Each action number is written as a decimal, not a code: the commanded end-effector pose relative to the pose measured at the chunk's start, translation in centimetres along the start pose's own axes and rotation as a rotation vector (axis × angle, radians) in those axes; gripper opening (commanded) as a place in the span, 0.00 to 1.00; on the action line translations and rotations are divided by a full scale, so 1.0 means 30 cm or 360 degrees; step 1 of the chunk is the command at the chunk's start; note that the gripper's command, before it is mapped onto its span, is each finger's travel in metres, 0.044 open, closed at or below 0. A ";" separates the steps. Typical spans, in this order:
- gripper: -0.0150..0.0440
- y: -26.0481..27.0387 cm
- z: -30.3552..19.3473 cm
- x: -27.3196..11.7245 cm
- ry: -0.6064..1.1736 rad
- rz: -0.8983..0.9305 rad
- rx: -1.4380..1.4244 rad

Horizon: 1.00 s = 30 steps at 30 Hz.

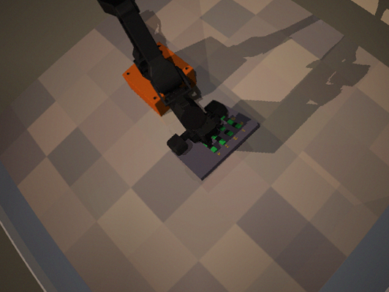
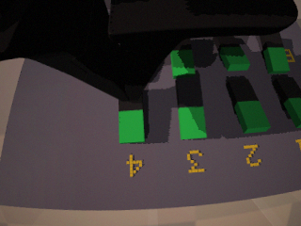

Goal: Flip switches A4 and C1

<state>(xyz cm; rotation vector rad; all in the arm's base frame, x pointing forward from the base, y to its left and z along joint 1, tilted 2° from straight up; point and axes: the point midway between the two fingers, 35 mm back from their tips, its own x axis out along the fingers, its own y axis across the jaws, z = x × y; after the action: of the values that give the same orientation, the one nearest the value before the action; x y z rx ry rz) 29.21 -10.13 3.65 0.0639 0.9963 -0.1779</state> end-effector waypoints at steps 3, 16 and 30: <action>0.25 0.000 0.001 0.003 -0.0005 -0.0001 0.0007; 0.25 0.000 0.001 0.009 -0.0005 -0.0001 0.0007; 0.25 0.006 0.007 -0.207 0.0042 0.0000 0.0007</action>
<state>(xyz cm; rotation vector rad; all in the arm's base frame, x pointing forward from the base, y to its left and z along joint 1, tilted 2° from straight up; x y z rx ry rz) 26.43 -9.55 8.77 0.0700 1.0127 -0.1867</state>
